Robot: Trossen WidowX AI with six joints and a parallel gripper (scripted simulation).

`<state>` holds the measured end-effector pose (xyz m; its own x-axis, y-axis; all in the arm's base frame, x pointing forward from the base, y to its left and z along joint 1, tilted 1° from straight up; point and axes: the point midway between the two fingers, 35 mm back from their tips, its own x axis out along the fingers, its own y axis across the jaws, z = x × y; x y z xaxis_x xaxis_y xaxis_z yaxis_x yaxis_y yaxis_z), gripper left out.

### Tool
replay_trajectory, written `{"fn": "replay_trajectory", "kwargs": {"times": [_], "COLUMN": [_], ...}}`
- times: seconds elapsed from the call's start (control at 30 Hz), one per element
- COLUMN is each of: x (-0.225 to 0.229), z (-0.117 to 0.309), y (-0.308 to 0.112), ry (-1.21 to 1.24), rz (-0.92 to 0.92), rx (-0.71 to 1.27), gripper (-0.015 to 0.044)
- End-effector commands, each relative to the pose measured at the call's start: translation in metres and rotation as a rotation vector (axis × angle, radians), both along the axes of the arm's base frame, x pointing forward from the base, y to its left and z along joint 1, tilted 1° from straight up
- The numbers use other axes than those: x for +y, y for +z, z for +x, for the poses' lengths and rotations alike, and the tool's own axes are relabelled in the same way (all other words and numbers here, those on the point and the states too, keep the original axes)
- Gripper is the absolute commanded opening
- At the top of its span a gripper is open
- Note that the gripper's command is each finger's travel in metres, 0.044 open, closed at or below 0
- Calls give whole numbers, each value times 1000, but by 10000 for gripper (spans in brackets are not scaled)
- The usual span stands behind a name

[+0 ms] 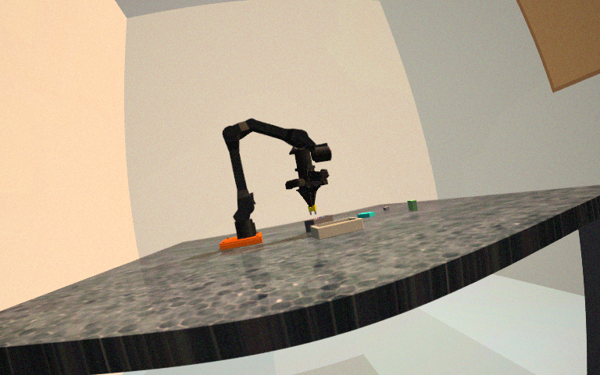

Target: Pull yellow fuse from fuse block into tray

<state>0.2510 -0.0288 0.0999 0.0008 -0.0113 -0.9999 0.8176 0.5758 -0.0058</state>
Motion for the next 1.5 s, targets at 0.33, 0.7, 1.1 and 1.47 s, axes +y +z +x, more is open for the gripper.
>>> {"fn": "replay_trajectory", "kwargs": {"times": [0.33,0.7,1.1,1.47], "x": [-21,-79,-146,-184], "z": [7,15,8,-3], "y": [11,14,14,13], "ry": [-3,-3,-3,-3], "rz": [0,-4,-10,-13], "rx": [-9,-10,-9,-8], "gripper": [0,0,0,0]}}
